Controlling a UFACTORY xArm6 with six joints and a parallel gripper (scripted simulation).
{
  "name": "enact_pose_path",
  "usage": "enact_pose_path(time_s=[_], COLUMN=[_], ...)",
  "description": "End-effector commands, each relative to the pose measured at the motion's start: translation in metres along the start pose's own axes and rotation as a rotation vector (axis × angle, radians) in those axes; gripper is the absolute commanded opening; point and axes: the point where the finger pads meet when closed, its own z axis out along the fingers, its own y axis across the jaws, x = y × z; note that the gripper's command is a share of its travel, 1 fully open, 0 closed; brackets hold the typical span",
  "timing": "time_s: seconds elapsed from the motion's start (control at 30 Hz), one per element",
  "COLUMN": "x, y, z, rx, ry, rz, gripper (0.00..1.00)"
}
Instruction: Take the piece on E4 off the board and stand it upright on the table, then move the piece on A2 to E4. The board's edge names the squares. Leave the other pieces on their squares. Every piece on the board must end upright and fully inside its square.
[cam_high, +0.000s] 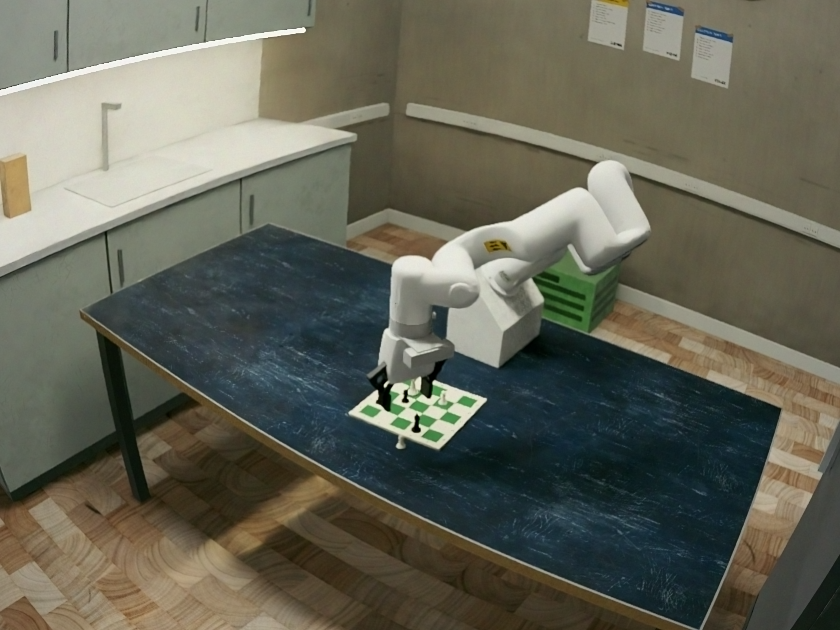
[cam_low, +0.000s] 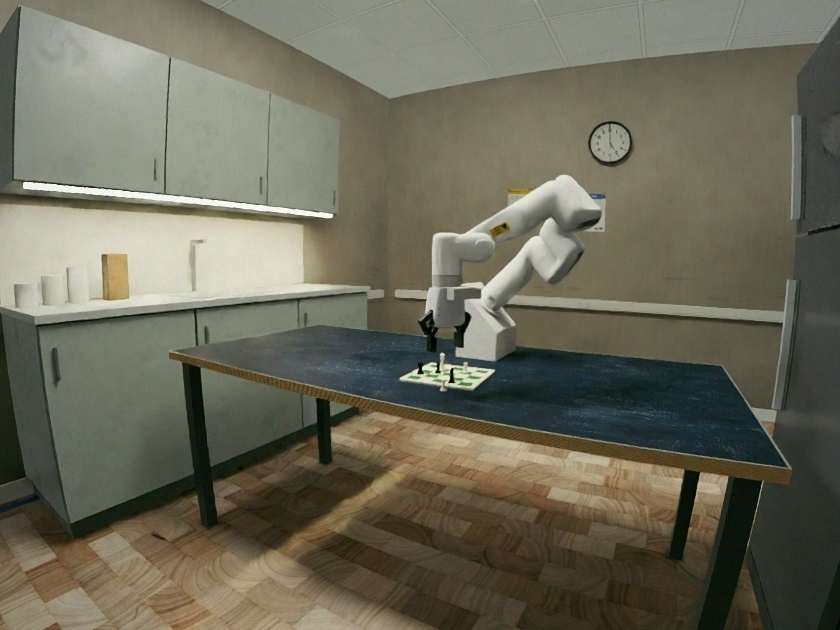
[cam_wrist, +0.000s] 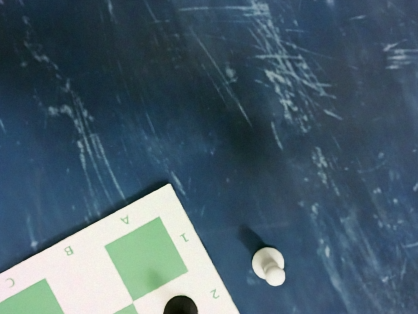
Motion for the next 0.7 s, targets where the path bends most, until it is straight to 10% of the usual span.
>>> enact_pose_path(time_s=[0.0,0.67], x=[-0.002,-0.016], y=[-0.005,-0.030], z=[-0.003,-0.008], rx=[-0.012,0.014], ry=[0.010,-0.021], rz=[-0.280,-1.154], gripper=[1.00,1.00])
